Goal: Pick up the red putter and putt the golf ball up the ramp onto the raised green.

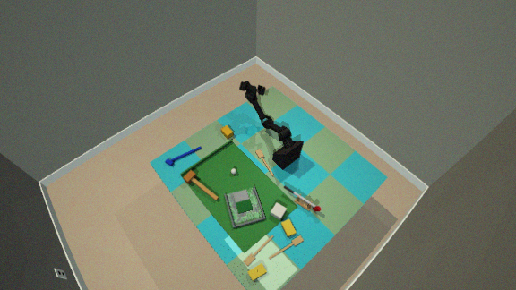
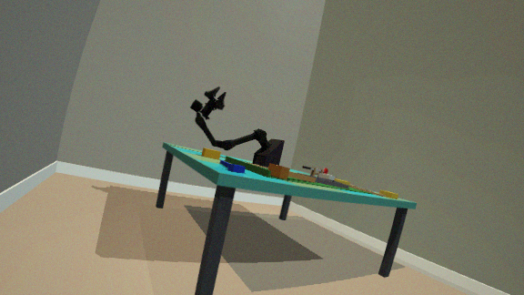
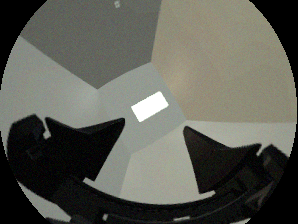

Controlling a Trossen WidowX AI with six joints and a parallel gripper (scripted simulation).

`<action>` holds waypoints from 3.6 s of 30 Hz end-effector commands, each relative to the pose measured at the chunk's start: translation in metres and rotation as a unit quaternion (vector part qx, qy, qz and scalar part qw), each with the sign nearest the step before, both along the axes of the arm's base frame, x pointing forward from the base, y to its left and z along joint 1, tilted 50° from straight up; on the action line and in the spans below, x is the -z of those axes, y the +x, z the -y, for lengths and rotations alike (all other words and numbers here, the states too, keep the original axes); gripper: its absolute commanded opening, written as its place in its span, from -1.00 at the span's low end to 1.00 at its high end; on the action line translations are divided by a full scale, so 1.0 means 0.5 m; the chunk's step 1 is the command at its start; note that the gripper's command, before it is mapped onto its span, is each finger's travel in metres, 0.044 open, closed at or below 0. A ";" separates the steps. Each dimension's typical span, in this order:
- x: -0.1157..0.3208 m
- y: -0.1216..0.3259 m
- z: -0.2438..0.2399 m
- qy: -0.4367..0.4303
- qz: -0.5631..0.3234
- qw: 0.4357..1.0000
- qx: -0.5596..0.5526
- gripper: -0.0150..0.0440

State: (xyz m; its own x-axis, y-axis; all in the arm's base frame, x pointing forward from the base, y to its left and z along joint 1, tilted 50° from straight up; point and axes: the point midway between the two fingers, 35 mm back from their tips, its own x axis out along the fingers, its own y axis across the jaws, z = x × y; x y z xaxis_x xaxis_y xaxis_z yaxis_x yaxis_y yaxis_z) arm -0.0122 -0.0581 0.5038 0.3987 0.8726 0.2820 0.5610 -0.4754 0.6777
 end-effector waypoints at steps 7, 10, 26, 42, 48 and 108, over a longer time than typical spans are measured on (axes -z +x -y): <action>0.009 0.053 -0.144 -0.132 0.055 0.990 0.015 1.00; 0.013 0.084 -0.209 -0.194 0.090 0.976 0.037 1.00; 0.252 0.384 -0.564 -0.625 0.314 0.713 0.032 1.00; 0.713 0.622 -0.629 -0.796 0.428 0.336 -0.266 1.00; 0.909 0.651 -0.579 -0.764 0.445 0.206 -0.420 1.00; 1.432 0.497 -0.216 -0.415 0.459 0.009 -0.785 1.00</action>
